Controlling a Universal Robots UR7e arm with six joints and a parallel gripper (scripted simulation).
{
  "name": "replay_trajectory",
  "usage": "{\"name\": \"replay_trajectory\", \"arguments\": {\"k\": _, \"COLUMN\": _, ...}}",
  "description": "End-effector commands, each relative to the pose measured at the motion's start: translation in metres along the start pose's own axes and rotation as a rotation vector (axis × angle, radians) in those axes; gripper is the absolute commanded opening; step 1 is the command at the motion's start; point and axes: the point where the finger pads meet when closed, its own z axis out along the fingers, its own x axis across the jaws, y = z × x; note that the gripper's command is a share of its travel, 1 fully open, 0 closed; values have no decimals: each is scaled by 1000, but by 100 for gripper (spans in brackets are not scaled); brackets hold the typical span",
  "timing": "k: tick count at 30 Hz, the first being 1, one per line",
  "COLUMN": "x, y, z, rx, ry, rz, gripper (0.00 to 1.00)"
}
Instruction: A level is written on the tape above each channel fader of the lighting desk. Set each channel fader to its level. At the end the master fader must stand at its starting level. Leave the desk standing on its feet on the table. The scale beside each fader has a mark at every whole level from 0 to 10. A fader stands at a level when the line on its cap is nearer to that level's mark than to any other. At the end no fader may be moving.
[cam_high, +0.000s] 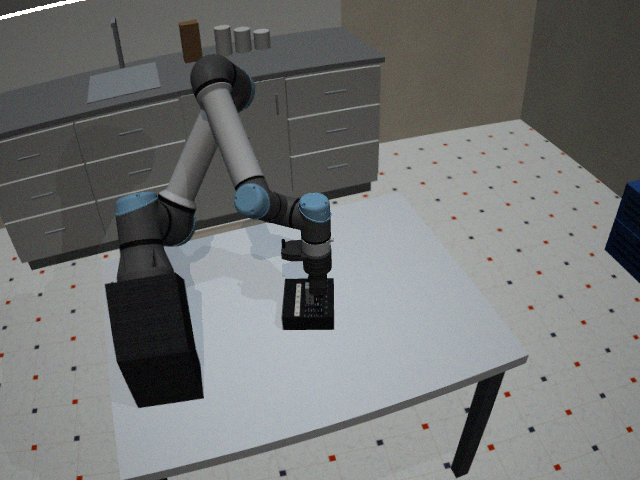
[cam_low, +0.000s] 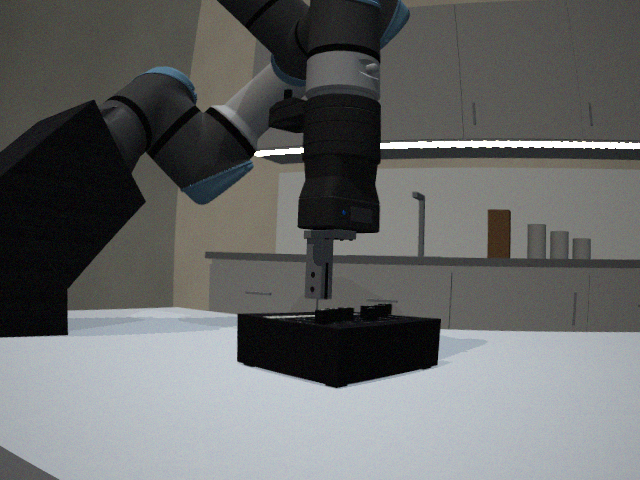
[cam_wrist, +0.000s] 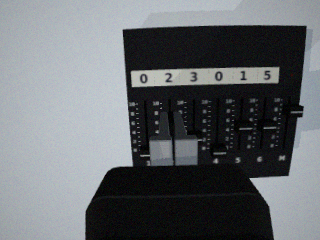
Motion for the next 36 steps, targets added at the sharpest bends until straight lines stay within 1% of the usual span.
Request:
{"name": "replay_trajectory", "arguments": {"k": 1, "x": 0, "y": 0, "z": -12, "rx": -1, "ry": 0, "rz": 0, "gripper": 0}}
{"name": "replay_trajectory", "arguments": {"k": 5, "x": 0, "y": 0, "z": -21, "rx": -1, "ry": 0, "rz": 0, "gripper": 0}}
{"name": "replay_trajectory", "arguments": {"k": 8, "x": 0, "y": 0, "z": -25, "rx": -1, "ry": 0, "rz": 0, "gripper": 0}}
{"name": "replay_trajectory", "arguments": {"k": 23, "x": 1, "y": 0, "z": -25, "rx": -1, "ry": 0, "rz": 0, "gripper": 0}}
{"name": "replay_trajectory", "arguments": {"k": 25, "x": 14, "y": -2, "z": -25, "rx": -1, "ry": -1, "rz": 0, "gripper": 0}}
{"name": "replay_trajectory", "arguments": {"k": 28, "x": 52, "y": -10, "z": -23, "rx": -1, "ry": -1, "rz": 0, "gripper": 0}}
{"name": "replay_trajectory", "arguments": {"k": 29, "x": 61, "y": -13, "z": -22, "rx": -1, "ry": 0, "rz": 0, "gripper": 0}}
{"name": "replay_trajectory", "arguments": {"k": 31, "x": 66, "y": -14, "z": -22, "rx": -1, "ry": 0, "rz": 0, "gripper": 0}}
{"name": "replay_trajectory", "arguments": {"k": 36, "x": 66, "y": -14, "z": -22, "rx": -1, "ry": 0, "rz": 0, "gripper": 0}}
